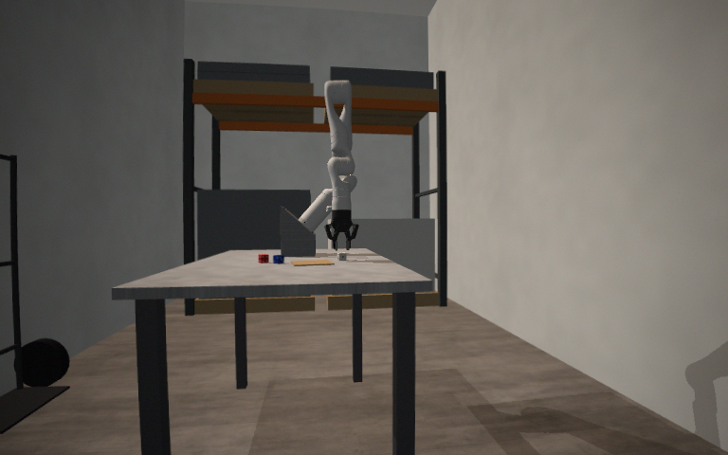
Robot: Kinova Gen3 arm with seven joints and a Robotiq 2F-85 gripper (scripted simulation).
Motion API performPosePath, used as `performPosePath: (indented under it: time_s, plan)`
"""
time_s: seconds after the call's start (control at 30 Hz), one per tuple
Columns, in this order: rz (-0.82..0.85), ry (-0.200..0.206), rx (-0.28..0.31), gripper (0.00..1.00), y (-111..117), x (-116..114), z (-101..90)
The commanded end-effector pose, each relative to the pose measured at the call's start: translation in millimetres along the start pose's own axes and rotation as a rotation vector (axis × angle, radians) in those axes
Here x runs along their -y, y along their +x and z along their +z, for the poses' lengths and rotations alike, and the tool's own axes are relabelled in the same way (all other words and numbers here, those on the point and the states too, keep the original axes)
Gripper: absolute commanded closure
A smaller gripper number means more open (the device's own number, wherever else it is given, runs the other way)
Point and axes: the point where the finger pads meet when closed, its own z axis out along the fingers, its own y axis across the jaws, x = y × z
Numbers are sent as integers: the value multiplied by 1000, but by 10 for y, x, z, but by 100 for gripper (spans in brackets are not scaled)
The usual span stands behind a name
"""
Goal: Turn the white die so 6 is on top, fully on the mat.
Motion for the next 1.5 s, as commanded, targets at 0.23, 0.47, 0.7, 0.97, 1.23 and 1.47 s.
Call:
performPosePath:
  time_s: [0.23, 0.47, 0.7, 0.97, 1.23, 1.47]
  plan:
    - [0, 1, 1, 54, -3, 2, -3]
    - [0, 1, 1, 54, -3, 2, 17]
    - [0, 1, 1, 54, -3, 2, 110]
    - [0, 1, 1, 54, -3, 2, 283]
    - [0, 1, 1, 54, -3, 2, 355]
    - [0, 1, 1, 54, -3, 3, 362]
